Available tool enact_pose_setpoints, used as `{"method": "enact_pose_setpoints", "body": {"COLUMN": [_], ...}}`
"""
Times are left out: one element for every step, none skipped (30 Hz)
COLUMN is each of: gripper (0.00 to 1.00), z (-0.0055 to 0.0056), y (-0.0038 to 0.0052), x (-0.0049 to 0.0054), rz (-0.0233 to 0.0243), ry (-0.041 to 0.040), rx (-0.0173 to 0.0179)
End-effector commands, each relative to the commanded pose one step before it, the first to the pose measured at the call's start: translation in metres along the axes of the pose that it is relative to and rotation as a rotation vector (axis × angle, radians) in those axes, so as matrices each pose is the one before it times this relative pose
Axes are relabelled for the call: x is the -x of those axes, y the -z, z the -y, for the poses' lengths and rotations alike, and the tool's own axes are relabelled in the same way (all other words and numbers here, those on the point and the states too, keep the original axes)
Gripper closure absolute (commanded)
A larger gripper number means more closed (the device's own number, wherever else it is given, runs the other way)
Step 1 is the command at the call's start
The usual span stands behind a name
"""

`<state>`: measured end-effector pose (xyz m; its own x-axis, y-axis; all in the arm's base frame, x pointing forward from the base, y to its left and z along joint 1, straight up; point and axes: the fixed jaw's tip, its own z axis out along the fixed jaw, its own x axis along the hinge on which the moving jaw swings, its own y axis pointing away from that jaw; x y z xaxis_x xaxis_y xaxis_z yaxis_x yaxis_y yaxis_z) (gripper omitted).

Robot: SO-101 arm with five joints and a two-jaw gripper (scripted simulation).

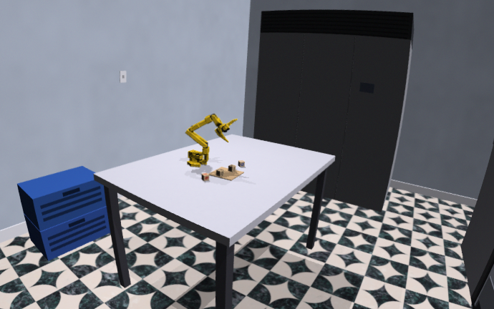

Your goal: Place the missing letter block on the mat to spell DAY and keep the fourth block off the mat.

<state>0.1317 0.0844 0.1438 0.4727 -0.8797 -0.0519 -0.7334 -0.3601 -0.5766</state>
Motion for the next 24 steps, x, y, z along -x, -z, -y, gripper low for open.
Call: {"method": "enact_pose_setpoints", "body": {"gripper": [0.0, 0.0, 0.0, 0.0, 0.0, 0.0, 0.0, 0.0, 0.0, 0.0, 0.0, 0.0, 0.0, 0.0, 0.0, 0.0, 0.0, 0.0, 0.0, 0.0, 0.0, 0.0, 0.0, 0.0], "z": [0.00346, -0.00016, -0.00012, -0.00009, -0.00005, -0.00002, 0.0, 0.0, 0.0, 0.0, -0.00002, -0.00005, -0.00008, -0.0001, -0.00012, -0.00012, -0.00012, -0.0001, -0.00008, -0.00006, -0.00004, -0.00002, -0.00001, 0.0], "y": [0.003778, -0.000037, -0.000031, -0.000023, -0.000014, -0.000006, -0.000001, 0.0, 0.0, -0.000001, -0.000006, -0.000014, -0.000023, -0.000031, -0.000038, -0.000043, -0.000045, -0.000044, -0.000039, -0.000033, -0.000024, -0.000015, -0.000006, -0.000001], "x": [-0.00242, -0.00068, -0.00056, -0.00041, -0.00025, -0.00011, -0.00002, 0.0, 0.0, -0.00002, -0.00011, -0.00025, -0.00041, -0.00056, -0.00069, -0.00077, -0.00079, -0.00077, -0.00069, -0.00056, -0.00041, -0.00025, -0.00011, -0.00002], "rz": [-0.00756, -0.00302, -0.00248, -0.0018, -0.00109, -0.00047, -0.00008, 0.0, 0.0, -0.00008, -0.00047, -0.00109, -0.00181, -0.00249, -0.00305, -0.00342, -0.00355, -0.00343, -0.00307, -0.00252, -0.00183, -0.00111, -0.00047, -0.00008], "ry": [-0.05813, -0.01454, -0.0119, -0.00865, -0.00523, -0.00224, -0.00036, 0.0, 0.0, -0.00036, -0.00224, -0.00524, -0.00865, -0.01191, -0.01456, -0.01628, -0.01688, -0.01629, -0.01458, -0.01193, -0.00867, -0.00525, -0.00224, -0.00036], "rx": [-0.0268, 0.0012, 0.00096, 0.00068, 0.00041, 0.00017, 0.00003, 0.0, 0.0, 0.00003, 0.00017, 0.0004, 0.00065, 0.00088, 0.00104, 0.00113, 0.00113, 0.00105, 0.00091, 0.00072, 0.00051, 0.0003, 0.00013, 0.00002]}}
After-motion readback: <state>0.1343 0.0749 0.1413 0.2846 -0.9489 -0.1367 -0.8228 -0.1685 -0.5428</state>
